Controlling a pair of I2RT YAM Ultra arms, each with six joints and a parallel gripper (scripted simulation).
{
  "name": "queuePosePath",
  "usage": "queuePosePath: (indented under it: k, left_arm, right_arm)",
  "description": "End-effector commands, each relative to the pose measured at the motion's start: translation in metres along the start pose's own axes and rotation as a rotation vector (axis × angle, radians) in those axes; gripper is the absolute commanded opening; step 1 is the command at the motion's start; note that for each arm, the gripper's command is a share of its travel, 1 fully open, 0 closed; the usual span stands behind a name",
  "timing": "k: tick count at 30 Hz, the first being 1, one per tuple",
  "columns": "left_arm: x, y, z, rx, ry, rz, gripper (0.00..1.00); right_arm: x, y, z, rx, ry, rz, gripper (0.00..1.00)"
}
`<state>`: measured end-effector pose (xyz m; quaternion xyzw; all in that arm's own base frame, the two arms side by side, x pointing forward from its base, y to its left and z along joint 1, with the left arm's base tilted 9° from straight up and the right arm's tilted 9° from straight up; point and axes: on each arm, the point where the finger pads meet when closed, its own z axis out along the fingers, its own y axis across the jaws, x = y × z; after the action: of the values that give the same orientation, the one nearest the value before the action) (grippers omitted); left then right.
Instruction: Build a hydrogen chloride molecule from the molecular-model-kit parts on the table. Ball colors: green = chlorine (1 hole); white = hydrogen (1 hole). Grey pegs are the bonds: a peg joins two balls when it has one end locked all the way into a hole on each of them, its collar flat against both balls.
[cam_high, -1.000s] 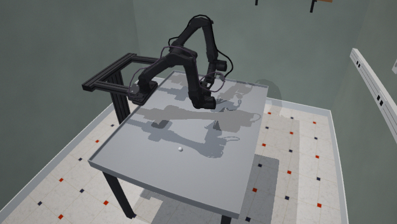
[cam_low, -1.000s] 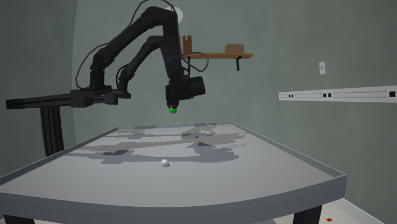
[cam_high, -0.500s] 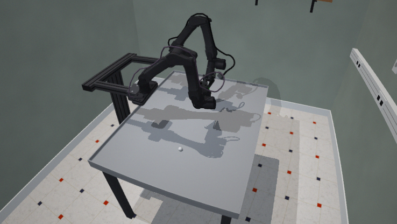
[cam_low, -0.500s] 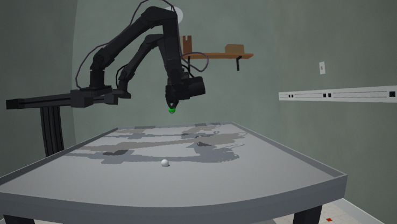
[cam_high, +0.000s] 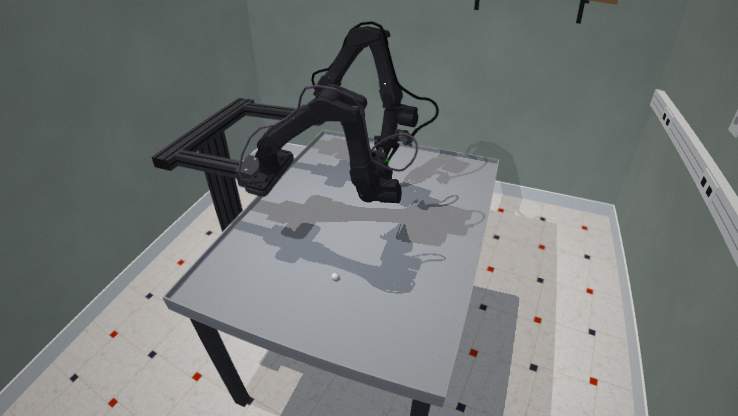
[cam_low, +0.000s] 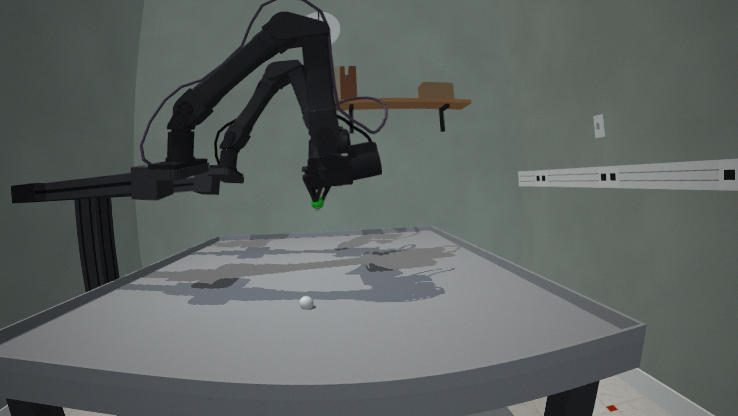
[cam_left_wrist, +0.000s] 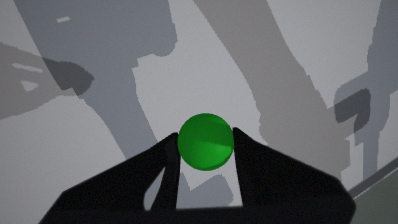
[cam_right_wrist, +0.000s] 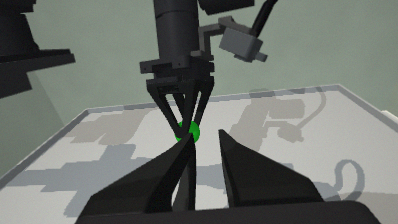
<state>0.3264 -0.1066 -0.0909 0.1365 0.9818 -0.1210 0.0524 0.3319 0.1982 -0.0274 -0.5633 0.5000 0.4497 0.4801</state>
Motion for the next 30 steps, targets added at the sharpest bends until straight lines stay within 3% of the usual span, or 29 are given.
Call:
queuePosePath:
  k: [1,30]
  left_arm:
    - [0.012,0.001,-0.006,-0.056,0.035,0.114,0.00]
    - [0.033,0.028,-0.037,-0.291,0.169,0.554,0.00]
  right_arm:
    - [-0.015,-0.011,0.004,-0.016,-0.018,-0.052,0.18]
    - [-0.015,-0.011,0.004,-0.016,-0.018,-0.052,0.18]
